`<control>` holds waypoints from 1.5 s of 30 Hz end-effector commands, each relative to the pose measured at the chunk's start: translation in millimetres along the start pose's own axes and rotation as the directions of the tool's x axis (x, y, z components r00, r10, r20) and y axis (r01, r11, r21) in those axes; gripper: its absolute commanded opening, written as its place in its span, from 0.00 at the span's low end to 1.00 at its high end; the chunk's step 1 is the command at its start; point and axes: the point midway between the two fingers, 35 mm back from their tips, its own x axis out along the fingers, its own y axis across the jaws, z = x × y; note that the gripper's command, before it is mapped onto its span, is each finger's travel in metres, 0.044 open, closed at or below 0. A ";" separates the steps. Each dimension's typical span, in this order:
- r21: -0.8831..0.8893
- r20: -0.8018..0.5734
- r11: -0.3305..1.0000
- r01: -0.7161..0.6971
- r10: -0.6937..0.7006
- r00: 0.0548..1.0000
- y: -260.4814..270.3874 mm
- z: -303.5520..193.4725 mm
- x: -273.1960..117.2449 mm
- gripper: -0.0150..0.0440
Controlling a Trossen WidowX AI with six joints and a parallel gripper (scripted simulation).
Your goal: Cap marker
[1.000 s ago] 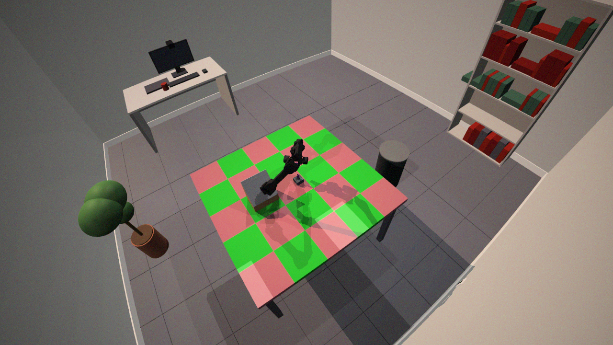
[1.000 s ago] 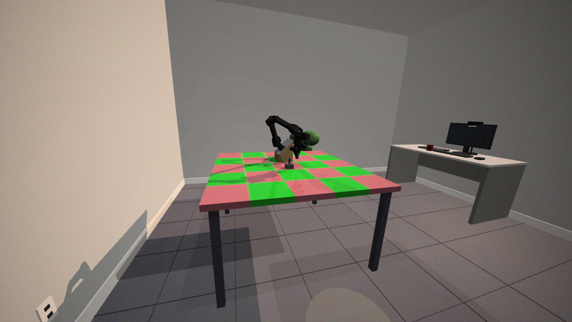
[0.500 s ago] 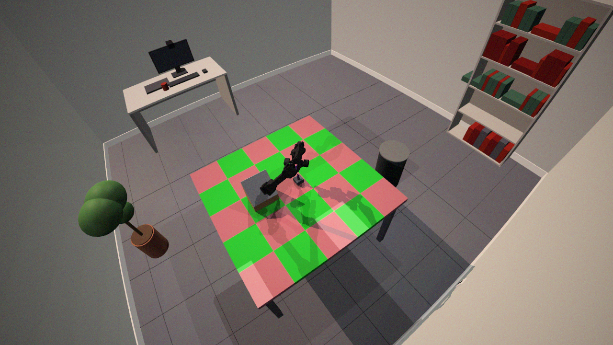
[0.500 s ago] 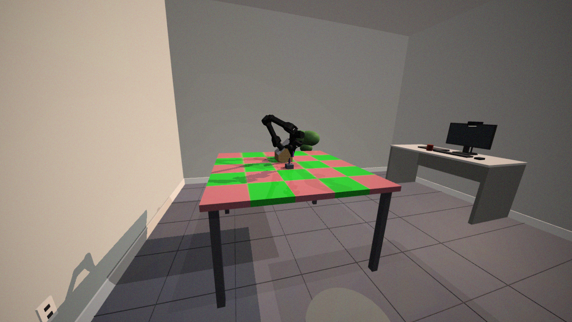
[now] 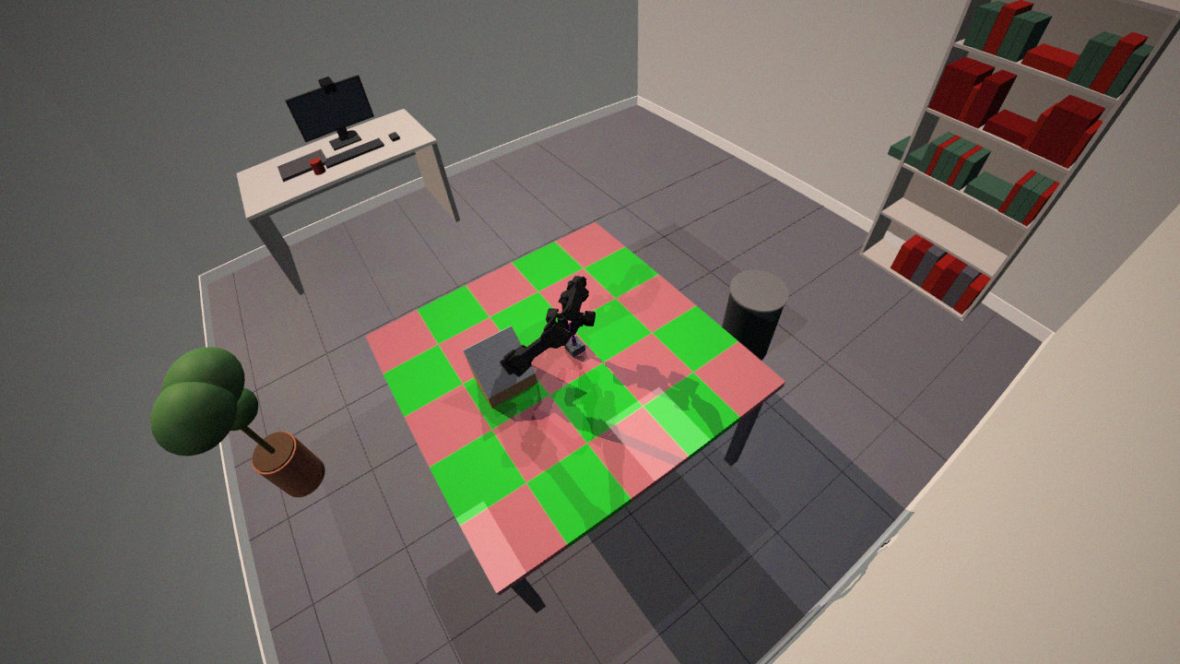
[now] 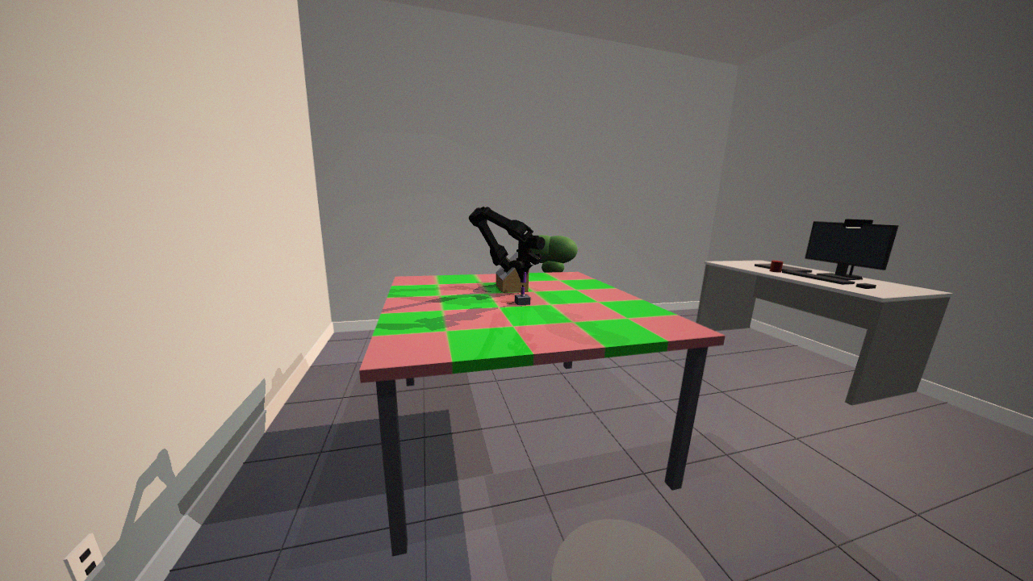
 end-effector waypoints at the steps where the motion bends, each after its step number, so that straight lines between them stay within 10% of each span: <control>1: -0.004 0.000 1.000 0.006 -0.006 1.000 -0.5 -0.5 2.8 0.25; 42: -0.003 -0.001 1.000 0.007 -0.007 1.000 -1.1 -1.0 53.8 0.25; 45: 0.000 0.000 1.000 0.003 -0.003 1.000 -0.5 -0.9 53.3 0.39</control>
